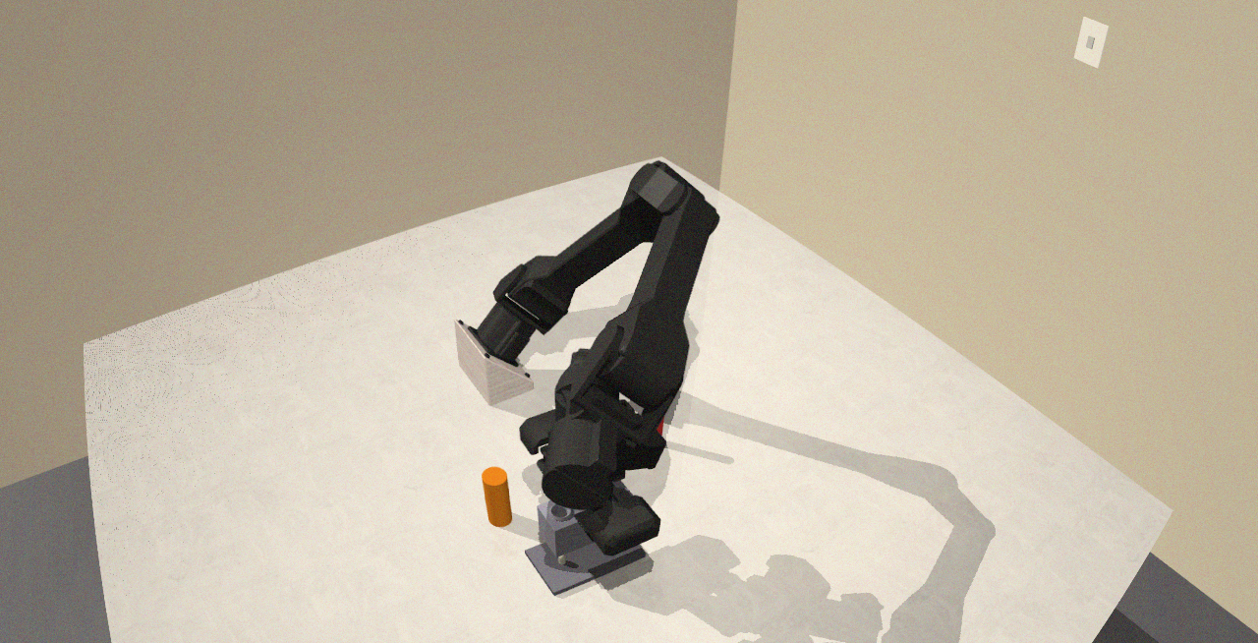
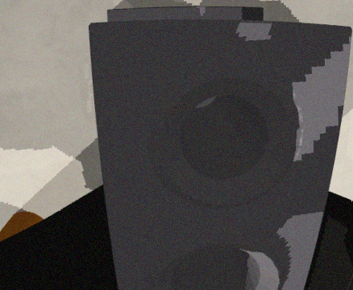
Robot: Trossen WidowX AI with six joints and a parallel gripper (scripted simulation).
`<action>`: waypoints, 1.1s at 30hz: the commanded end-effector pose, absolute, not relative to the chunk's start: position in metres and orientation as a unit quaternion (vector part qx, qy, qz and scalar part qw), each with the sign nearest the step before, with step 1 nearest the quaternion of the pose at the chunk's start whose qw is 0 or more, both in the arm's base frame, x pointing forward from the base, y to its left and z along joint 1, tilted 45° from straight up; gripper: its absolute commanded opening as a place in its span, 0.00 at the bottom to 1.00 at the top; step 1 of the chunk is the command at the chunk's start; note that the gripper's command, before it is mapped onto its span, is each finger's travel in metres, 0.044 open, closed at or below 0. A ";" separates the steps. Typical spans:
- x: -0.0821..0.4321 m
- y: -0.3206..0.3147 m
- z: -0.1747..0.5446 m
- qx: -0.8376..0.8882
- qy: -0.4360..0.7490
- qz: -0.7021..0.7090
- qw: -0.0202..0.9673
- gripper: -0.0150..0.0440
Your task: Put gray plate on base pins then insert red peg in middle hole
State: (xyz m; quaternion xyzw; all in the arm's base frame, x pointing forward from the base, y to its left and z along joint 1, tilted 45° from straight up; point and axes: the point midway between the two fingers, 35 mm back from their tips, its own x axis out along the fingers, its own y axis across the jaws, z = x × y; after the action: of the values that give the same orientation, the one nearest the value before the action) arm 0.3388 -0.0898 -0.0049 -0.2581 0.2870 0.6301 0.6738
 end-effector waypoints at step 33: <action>0.340 -0.065 -0.034 -0.261 0.285 0.631 0.673 0.25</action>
State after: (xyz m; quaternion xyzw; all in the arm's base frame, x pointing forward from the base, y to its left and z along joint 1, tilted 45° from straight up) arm 0.3401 -0.0688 -0.0293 -0.2641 0.2846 0.6317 0.6709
